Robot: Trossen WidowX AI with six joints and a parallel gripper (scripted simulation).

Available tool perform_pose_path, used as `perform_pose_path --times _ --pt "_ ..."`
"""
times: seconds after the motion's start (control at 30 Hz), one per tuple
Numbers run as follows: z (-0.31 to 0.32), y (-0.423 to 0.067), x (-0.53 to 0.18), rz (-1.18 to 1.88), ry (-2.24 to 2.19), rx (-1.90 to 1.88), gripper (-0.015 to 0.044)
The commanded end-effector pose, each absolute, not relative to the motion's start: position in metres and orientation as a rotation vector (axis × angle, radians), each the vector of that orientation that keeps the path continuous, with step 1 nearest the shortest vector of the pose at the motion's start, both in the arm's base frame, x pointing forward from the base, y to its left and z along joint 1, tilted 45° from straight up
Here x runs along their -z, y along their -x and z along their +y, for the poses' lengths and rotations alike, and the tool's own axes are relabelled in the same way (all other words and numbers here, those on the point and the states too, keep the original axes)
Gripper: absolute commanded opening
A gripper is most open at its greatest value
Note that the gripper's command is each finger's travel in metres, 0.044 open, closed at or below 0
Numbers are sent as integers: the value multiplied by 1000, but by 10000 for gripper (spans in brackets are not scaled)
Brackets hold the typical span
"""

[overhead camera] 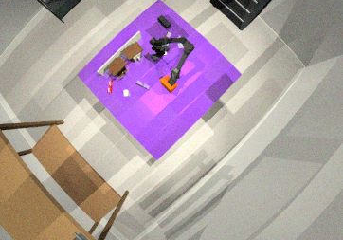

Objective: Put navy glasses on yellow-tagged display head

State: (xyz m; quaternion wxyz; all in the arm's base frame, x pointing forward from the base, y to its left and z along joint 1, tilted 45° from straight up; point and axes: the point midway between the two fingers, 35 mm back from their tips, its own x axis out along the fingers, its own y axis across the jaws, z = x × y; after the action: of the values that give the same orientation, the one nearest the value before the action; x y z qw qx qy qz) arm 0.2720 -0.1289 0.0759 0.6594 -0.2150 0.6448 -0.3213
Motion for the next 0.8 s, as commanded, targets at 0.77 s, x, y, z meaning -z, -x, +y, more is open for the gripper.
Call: perform_pose_path --times 0.77 --pt "-81 -281 -112 1352 308 881 0"
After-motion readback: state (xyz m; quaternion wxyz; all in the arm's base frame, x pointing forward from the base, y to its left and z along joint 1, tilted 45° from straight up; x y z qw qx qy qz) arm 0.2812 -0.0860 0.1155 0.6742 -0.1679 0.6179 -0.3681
